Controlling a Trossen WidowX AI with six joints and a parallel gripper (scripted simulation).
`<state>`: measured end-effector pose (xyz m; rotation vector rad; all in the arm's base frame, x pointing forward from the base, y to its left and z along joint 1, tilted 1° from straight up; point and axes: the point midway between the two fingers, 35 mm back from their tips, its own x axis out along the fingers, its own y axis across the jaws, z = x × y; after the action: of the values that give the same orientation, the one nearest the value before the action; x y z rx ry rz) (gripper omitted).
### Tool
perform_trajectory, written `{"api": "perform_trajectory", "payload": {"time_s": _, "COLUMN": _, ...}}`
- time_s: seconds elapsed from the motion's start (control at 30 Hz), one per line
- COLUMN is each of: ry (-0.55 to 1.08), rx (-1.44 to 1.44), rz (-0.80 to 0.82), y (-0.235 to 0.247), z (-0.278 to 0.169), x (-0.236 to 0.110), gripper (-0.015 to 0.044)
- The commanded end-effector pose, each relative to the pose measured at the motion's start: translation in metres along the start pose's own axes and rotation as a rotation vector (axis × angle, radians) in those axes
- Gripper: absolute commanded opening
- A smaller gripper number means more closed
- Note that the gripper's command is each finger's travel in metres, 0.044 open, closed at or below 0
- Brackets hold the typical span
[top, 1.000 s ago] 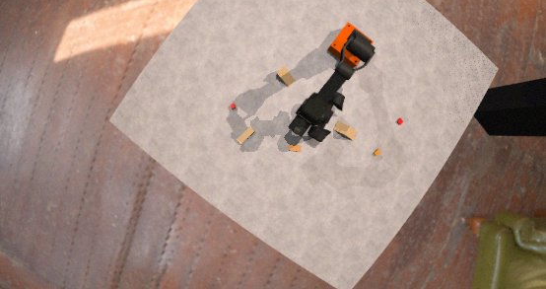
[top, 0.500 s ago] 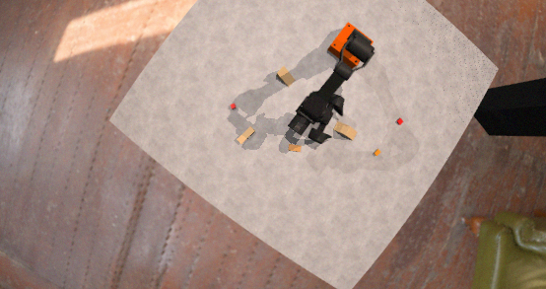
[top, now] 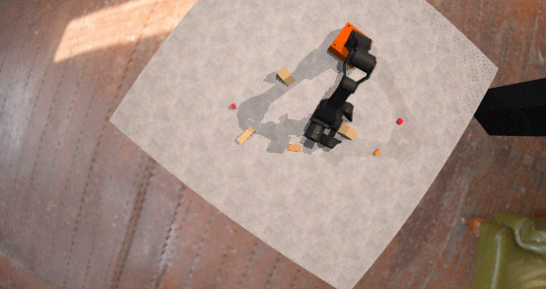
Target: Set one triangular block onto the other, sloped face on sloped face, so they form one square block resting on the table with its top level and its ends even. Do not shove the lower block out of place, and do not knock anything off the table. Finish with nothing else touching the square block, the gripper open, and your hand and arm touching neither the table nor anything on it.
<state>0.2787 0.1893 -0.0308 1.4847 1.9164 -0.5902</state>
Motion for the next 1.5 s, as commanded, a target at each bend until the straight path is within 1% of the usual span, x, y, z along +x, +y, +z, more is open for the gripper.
{"api": "perform_trajectory", "payload": {"time_s": 0.0, "ry": 0.005, "rx": 0.007, "rz": -0.004, "y": -0.002, "z": 0.0, "x": 0.003, "gripper": 0.044}}
{"api": "perform_trajectory", "payload": {"time_s": 0.17, "ry": 0.005, "rx": 0.007, "rz": -0.004, "y": -0.002, "z": 0.0, "x": 0.003, "gripper": 0.044}}
{"api": "perform_trajectory", "payload": {"time_s": 0.53, "ry": 0.0, "rx": 0.002, "rz": -0.002, "y": -0.001, "z": 0.0, "x": 0.002, "gripper": 0.0151}}
{"api": "perform_trajectory", "payload": {"time_s": 0.7, "ry": 0.0, "rx": 0.002, "rz": -0.002, "y": -0.001, "z": 0.0, "x": 0.002, "gripper": 0.0118}}
{"api": "perform_trajectory", "payload": {"time_s": 0.83, "ry": 0.0, "rx": 0.002, "rz": -0.002, "y": -0.001, "z": -0.001, "x": 0.002, "gripper": 0.0013}}
{"api": "perform_trajectory", "payload": {"time_s": 0.87, "ry": 0.0, "rx": 0.002, "rz": -0.002, "y": -0.001, "z": -0.002, "x": 0.0, "gripper": 0.0}}
{"api": "perform_trajectory", "payload": {"time_s": 1.47, "ry": 0.001, "rx": 0.003, "rz": -0.003, "y": 0.002, "z": -0.062, "x": -0.06, "gripper": 0.0}}
